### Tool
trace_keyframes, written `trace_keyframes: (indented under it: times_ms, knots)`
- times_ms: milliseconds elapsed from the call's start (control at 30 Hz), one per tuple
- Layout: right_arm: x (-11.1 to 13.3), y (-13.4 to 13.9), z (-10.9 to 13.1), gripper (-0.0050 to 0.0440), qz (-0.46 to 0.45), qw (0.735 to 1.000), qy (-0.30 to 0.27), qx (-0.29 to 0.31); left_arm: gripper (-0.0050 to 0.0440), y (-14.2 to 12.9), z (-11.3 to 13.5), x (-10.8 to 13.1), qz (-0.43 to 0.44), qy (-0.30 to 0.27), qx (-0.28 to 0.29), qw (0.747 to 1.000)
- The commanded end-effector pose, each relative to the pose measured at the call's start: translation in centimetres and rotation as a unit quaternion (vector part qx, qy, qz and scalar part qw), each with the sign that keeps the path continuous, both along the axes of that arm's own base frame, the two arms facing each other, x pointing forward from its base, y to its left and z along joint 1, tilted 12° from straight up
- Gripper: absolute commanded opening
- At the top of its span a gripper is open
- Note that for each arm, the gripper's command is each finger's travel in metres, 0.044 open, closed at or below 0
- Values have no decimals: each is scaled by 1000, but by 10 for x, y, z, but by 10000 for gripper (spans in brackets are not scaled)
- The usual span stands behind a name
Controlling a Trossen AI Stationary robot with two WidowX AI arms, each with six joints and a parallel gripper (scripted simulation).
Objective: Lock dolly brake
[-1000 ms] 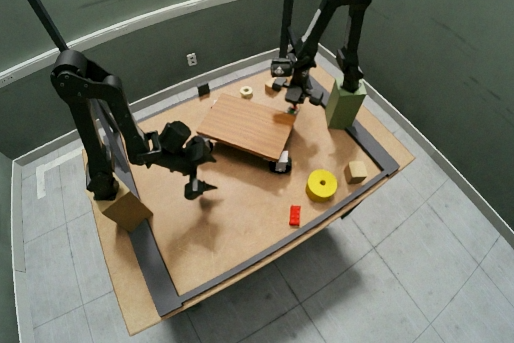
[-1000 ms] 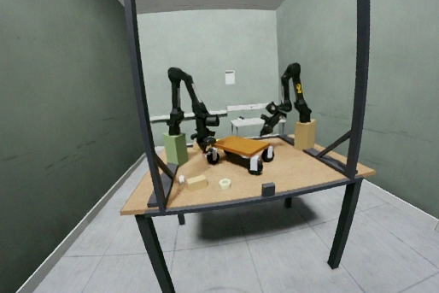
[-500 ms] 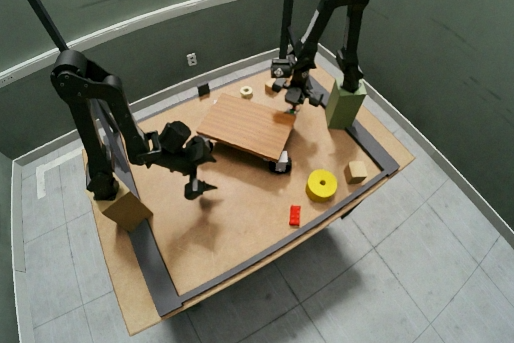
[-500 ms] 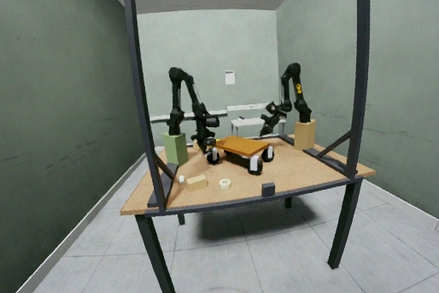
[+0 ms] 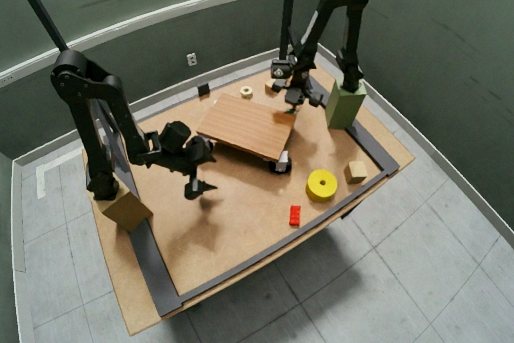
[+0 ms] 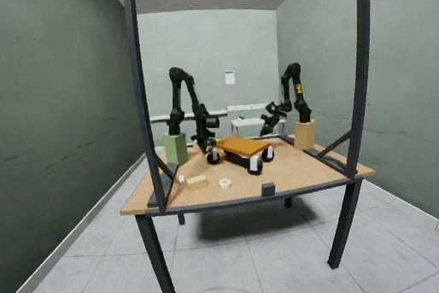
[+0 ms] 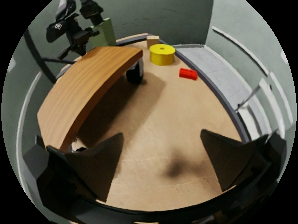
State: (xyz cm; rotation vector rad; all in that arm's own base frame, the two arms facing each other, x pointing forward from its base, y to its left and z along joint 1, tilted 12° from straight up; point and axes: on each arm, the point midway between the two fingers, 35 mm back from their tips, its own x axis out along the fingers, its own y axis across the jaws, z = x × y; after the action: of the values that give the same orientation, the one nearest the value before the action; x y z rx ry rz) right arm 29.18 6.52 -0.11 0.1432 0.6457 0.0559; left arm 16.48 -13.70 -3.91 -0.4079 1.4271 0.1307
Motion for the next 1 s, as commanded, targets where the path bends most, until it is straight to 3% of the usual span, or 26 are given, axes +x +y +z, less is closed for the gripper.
trace_keyframes:
  times_ms: [0, 467, 667, 767, 800, 967]
  knots:
    - [2, 0, 3, 440, 1, 1000, -5, 0, -50, 1, -2, -1, 1, 1, 2, 1000]
    - [2, 0, 3, 440, 1, 1000, -5, 0, -50, 0, -4, -1, 1, 1, 2, 1000]
    - [2, 0, 3, 440, 1, 1000, -5, 0, -50, -4, 49, 7, 0, -23, -18, 1000]
    - [2, 0, 3, 440, 1, 1000, -5, 0, -50, -1, 63, 4, 0, -22, -18, 1000]
    - [2, 0, 3, 440, 1, 1000, -5, 0, -50, -3, 38, 4, 0, -16, -12, 1000]
    - [2, 0, 3, 440, 1, 1000, -5, 0, -50, -3, 38, 4, 0, -16, -12, 1000]
